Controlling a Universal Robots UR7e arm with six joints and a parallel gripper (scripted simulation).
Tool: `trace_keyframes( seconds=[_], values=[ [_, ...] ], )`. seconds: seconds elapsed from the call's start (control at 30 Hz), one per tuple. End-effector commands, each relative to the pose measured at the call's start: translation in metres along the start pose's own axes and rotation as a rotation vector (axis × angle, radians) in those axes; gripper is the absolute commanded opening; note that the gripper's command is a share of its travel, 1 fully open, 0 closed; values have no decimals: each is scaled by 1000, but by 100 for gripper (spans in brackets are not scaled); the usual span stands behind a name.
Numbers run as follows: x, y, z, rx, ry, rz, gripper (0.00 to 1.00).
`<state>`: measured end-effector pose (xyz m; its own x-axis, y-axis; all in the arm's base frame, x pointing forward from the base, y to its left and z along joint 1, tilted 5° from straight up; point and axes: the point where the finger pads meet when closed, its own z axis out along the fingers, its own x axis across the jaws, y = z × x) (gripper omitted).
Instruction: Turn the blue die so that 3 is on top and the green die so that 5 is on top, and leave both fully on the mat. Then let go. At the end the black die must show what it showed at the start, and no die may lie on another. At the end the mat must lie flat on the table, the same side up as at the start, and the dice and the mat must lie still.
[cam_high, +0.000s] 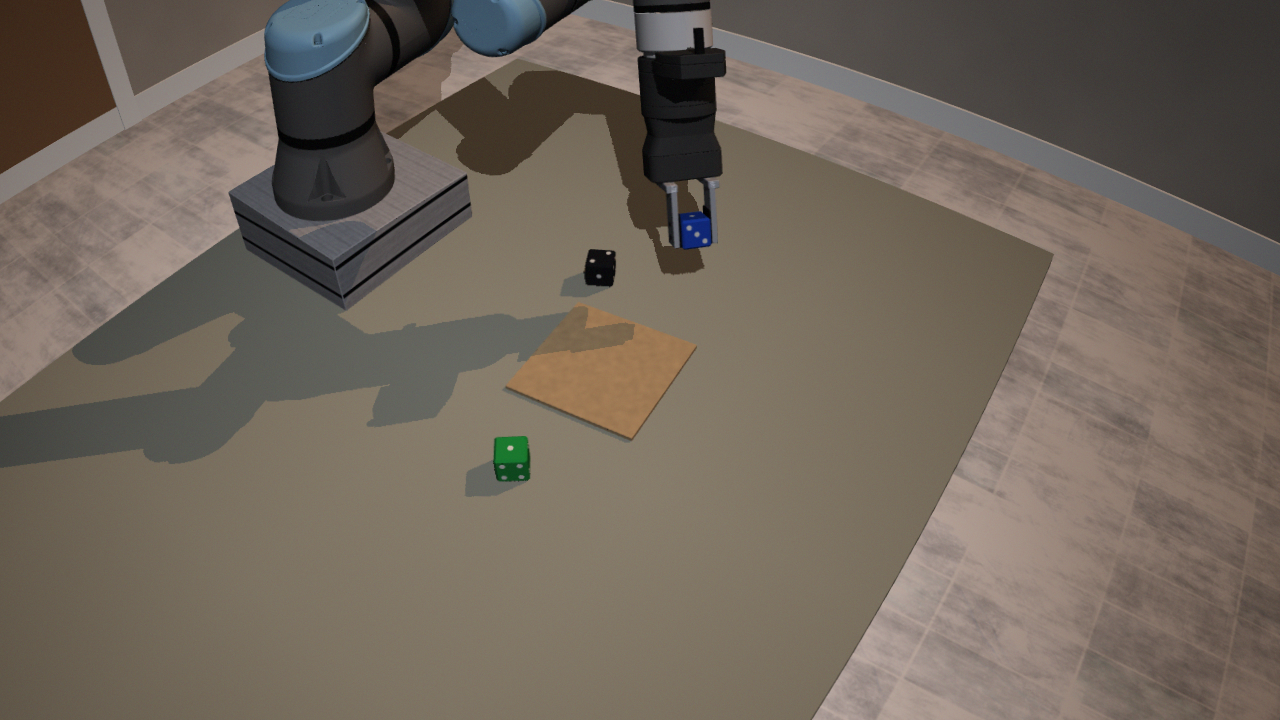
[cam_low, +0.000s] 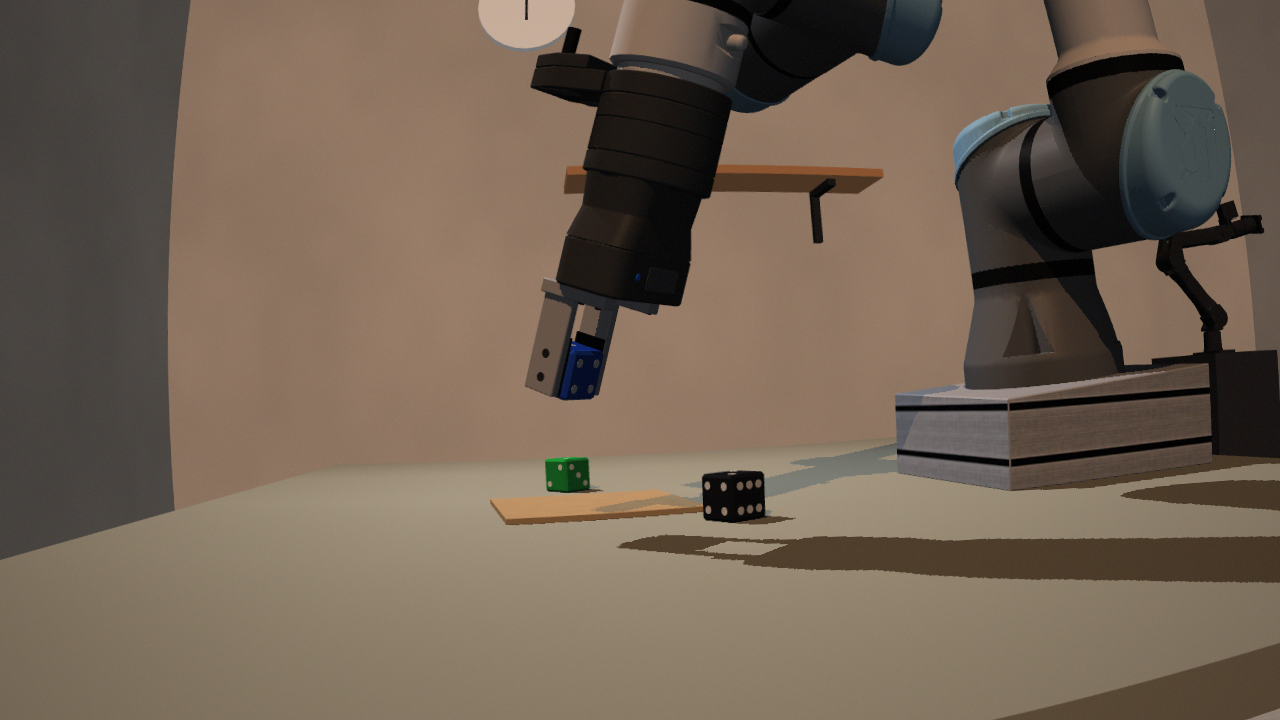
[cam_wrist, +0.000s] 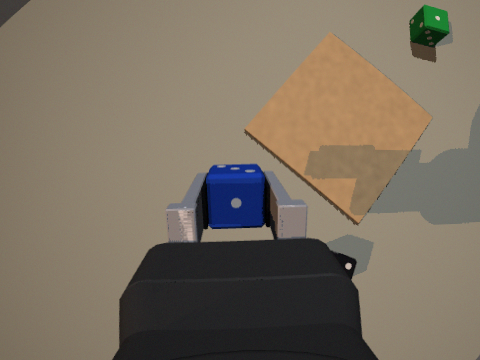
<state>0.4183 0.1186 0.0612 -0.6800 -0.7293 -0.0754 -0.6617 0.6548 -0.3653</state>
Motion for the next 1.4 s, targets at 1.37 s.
trace_keyframes(
  seconds=[1.37],
  values=[
    [-1, 4, -1, 741, -2, 4, 57]
  ],
)
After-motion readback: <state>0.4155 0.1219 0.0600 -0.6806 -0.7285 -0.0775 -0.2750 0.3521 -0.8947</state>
